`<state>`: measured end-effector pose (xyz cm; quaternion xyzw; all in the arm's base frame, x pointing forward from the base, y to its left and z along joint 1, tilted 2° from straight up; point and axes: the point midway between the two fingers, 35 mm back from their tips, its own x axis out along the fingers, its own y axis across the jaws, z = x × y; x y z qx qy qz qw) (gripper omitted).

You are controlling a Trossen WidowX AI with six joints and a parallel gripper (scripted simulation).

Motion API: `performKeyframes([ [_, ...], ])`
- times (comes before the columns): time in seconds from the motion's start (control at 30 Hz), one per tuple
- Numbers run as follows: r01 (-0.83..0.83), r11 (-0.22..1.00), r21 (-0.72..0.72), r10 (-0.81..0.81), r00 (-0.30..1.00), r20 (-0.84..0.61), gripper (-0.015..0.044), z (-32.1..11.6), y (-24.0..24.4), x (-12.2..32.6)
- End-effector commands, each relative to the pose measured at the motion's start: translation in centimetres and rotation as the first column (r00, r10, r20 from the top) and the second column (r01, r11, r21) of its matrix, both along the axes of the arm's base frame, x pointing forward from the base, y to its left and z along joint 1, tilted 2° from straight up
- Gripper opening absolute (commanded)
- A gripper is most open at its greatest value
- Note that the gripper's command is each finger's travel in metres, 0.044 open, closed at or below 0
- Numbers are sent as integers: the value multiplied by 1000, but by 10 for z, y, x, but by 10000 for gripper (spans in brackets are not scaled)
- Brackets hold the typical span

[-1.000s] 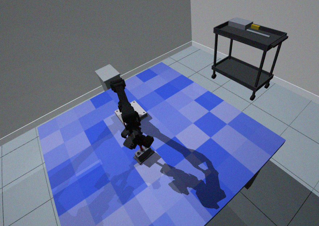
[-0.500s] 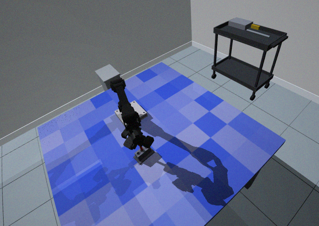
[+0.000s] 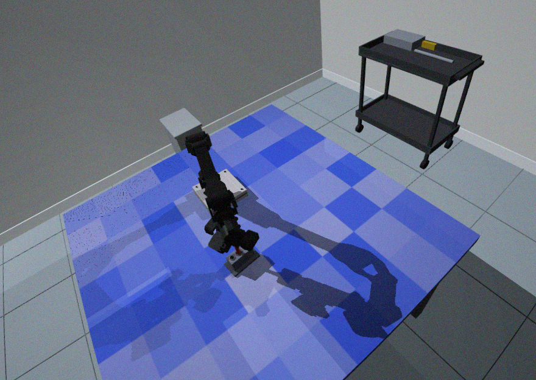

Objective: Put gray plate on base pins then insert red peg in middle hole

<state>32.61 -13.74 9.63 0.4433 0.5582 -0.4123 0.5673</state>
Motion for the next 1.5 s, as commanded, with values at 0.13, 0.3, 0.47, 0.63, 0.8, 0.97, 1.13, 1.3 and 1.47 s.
performKeyframes([
  [0.13, 0, 1000, 0, 0, 1000, 1, 0, 1, 0, 0],
  [0.3, 0, 1000, 0, 0, 1000, 1, 0, 0, 1, 1],
  [0.47, 0, 1000, 0, 0, 1000, 1, 0, -1, 2, 2],
  [0.63, 0, 1000, 0, 0, 1000, 1, 0, -1, 1, 3],
  [0.8, 0, 1000, 0, 0, 1000, 1, 0, -1, 1, 2],
  [0.97, 0, 1000, 0, 0, 1000, 1, 0, -1, 1, 2],
  [1.13, 0, 1000, 0, 0, 1000, 1, 0, -2, 0, 2],
  [1.3, 0, 1000, 0, 0, 1000, 1, 0, -2, 0, 1],
  [1.47, 0, 1000, 0, 0, 1000, 1, 0, -2, 1, 3],
])
